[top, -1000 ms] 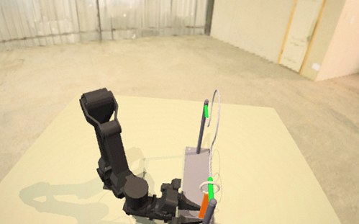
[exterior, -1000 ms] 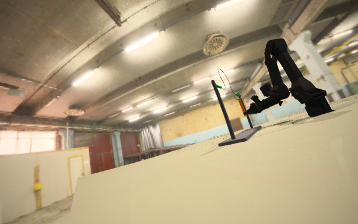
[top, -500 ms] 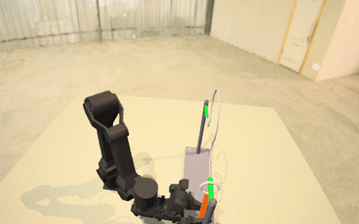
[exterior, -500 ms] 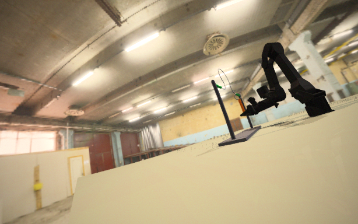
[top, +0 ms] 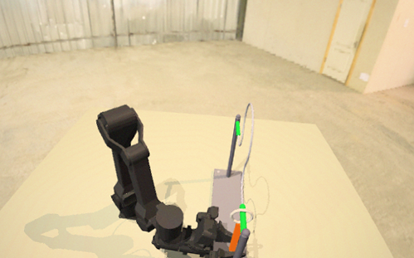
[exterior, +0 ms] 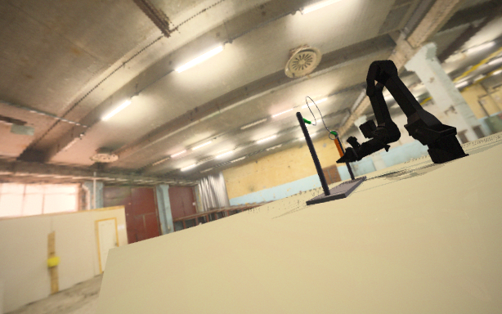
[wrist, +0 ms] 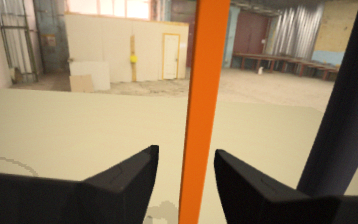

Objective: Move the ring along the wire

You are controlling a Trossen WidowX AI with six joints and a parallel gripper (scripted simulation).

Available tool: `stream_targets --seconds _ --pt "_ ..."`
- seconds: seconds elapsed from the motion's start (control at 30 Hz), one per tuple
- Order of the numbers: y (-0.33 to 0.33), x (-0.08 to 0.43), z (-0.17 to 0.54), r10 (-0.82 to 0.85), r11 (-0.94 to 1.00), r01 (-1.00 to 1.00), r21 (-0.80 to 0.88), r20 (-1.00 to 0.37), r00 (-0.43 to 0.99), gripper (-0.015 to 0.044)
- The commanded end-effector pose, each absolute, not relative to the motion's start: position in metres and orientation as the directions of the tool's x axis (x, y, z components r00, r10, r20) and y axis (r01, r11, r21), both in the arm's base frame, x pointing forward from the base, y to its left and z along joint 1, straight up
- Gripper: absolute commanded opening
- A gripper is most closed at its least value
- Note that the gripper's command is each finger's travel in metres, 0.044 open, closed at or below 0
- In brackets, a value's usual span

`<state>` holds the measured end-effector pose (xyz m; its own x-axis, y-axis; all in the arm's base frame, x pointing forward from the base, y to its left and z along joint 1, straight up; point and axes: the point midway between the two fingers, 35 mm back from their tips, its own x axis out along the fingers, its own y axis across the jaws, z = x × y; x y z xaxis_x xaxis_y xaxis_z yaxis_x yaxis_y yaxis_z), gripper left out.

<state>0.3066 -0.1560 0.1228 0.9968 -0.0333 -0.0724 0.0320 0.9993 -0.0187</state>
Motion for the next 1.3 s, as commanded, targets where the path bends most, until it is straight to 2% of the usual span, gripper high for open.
stream_targets --seconds 0.0,0.4,1.27 --pt "-0.157 0.307 0.123 -0.036 0.999 0.035 -0.014 -0.071 0.997 0.016" --pt "-0.156 0.307 0.123 -0.033 0.999 0.032 -0.019 -0.072 0.997 -0.015" --pt "-0.157 0.307 0.135 -0.043 0.999 0.042 -0.015 -0.07 0.997 -0.015"
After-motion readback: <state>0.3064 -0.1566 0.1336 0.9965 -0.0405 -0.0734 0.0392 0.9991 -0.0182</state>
